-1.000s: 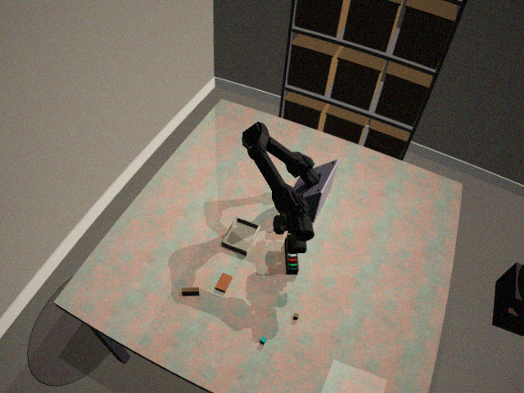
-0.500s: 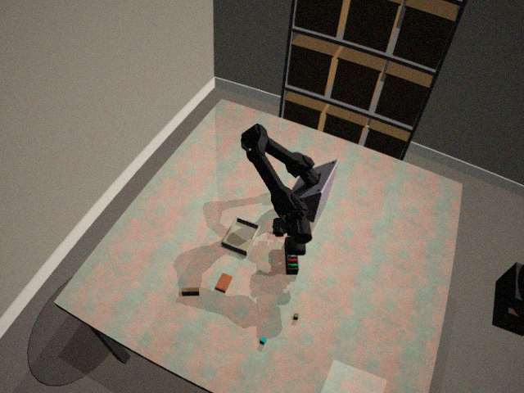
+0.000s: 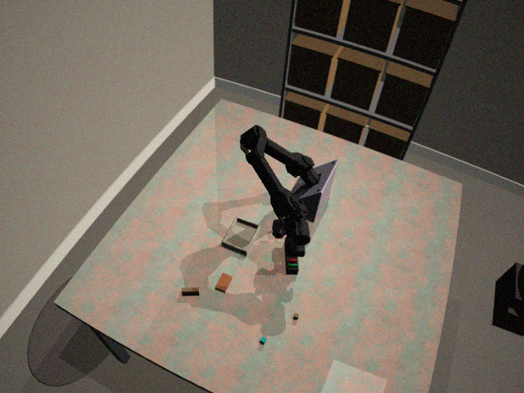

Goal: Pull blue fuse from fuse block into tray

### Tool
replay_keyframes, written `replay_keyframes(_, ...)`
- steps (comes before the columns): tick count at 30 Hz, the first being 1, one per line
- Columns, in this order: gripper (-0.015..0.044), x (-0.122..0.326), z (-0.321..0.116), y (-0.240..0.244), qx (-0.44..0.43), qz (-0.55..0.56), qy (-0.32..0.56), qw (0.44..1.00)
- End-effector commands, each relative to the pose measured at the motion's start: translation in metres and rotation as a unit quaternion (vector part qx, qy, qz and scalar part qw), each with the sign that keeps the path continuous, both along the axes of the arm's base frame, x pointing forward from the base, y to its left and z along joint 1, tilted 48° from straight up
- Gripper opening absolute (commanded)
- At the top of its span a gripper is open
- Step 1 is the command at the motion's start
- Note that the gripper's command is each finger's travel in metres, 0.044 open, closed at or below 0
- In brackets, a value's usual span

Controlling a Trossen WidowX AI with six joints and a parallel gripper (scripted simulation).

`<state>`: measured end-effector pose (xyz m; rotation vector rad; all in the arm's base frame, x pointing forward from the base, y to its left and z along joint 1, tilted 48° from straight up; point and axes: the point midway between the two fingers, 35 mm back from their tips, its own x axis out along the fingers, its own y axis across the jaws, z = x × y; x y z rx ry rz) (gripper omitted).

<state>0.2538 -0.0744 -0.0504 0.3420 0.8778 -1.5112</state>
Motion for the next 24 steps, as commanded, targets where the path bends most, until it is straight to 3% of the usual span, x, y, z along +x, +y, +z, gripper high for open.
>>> replay_keyframes(1, 0.0074, -0.0025, -0.0005, -0.0013, -0.003, 0.002, 0.004, 1.000)
replay_keyframes(24, 0.0074, -0.0042, -0.0072, -0.0086, -0.003, 0.002, 0.004, 1.000)
